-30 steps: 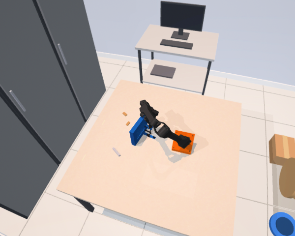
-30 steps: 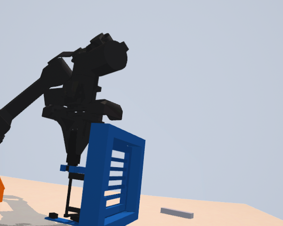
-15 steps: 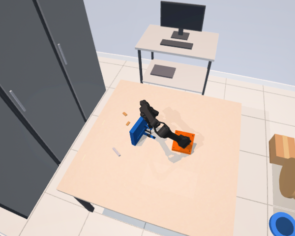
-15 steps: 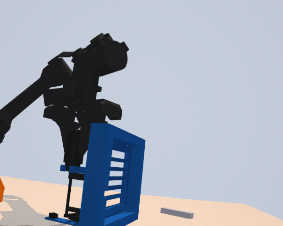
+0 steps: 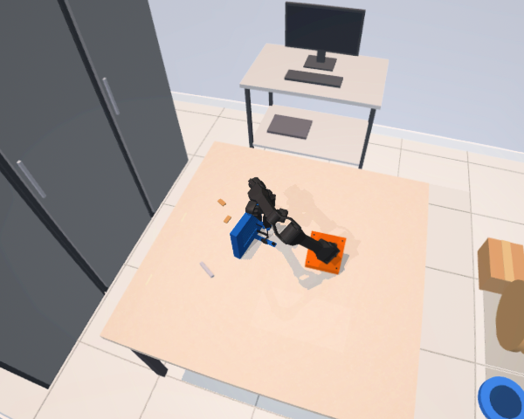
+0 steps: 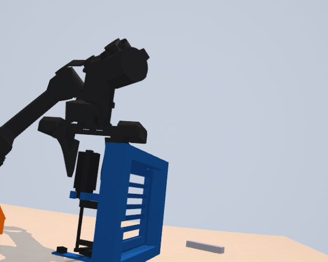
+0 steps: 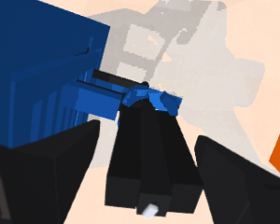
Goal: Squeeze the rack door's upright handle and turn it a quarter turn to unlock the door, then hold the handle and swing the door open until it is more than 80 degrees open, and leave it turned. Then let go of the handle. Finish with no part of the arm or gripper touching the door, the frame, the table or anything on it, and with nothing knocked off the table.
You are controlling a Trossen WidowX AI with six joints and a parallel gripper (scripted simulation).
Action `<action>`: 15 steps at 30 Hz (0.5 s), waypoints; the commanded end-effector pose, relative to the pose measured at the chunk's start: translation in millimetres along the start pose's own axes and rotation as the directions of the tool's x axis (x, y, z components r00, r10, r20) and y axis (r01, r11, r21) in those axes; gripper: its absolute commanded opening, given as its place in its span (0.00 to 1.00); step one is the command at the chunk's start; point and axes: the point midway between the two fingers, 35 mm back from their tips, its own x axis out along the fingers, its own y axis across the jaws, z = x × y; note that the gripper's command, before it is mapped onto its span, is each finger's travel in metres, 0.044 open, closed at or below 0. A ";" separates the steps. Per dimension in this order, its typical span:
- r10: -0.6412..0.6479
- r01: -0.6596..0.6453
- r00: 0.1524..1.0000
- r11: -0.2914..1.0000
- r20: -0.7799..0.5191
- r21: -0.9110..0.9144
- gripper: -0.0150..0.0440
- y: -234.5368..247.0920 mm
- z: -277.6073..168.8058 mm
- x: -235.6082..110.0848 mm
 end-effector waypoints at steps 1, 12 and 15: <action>0.000 0.000 1.000 0.977 0.000 -0.214 0.74 -0.1 -0.4 -0.1; 0.000 0.000 1.000 0.724 0.001 -0.689 0.74 -0.3 -0.3 -0.3; 0.000 0.001 1.000 0.615 0.001 -0.789 0.74 -0.5 -0.2 -0.4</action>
